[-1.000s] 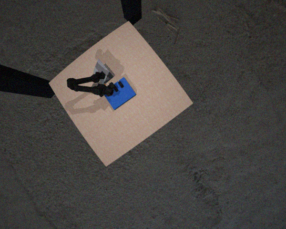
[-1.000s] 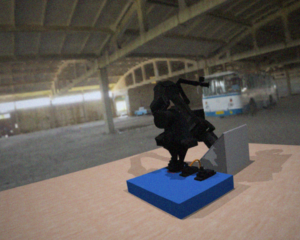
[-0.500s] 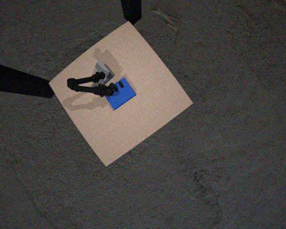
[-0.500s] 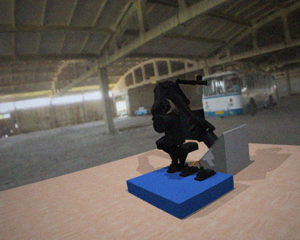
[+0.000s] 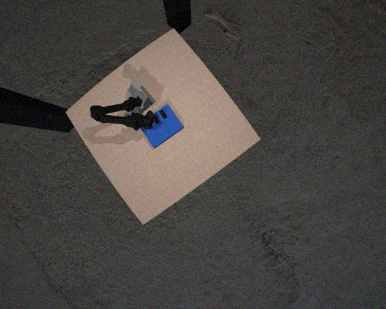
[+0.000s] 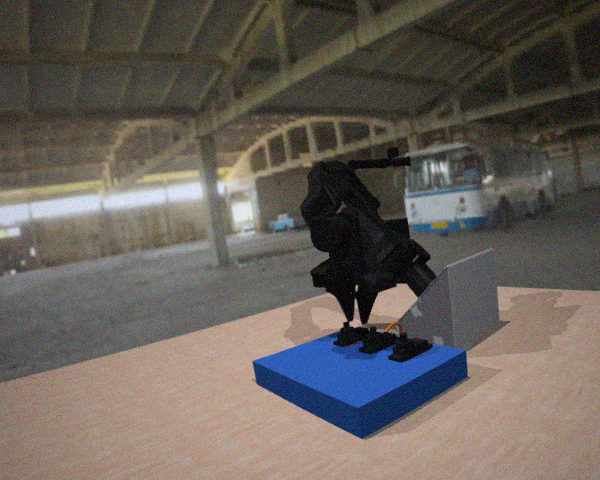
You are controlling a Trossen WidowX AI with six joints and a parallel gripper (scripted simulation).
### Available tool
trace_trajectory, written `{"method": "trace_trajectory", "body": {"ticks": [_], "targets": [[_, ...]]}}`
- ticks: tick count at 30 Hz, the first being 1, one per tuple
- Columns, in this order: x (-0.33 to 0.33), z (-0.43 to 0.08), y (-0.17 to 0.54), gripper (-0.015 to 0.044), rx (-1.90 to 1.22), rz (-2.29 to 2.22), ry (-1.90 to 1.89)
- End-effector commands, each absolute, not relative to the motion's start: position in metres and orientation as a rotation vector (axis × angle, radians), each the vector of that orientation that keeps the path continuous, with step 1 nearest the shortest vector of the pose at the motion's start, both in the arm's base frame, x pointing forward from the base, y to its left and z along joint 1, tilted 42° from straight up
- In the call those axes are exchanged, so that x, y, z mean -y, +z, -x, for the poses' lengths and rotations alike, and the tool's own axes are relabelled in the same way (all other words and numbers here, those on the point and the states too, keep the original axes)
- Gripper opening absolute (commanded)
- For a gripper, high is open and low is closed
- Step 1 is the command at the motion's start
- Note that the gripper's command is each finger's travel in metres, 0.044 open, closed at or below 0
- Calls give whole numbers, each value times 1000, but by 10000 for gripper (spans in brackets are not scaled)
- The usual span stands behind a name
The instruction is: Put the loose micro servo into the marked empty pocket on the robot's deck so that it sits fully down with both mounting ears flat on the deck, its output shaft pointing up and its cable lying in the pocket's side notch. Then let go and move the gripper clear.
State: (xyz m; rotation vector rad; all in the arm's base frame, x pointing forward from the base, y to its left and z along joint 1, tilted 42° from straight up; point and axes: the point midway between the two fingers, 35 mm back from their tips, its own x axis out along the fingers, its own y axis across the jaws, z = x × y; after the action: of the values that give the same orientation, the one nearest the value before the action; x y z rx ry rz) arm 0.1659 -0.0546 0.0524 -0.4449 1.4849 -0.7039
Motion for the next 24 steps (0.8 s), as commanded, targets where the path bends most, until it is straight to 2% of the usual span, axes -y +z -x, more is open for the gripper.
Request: {"method": "trace_trajectory", "body": {"ticks": [1, 3, 7, 13, 18, 24], "targets": [[47, -166, 61, 187, -1482, 435, -705], [47, -169, 61, 187, -1482, 435, -705], [45, -184, 68, 292, -1475, 440, -702], [32, -232, 94, 440, -1476, 436, -703], [22, -272, 114, 440, -1478, 433, -704], [13, -276, 126, 440, -1474, 429, -705]]}}
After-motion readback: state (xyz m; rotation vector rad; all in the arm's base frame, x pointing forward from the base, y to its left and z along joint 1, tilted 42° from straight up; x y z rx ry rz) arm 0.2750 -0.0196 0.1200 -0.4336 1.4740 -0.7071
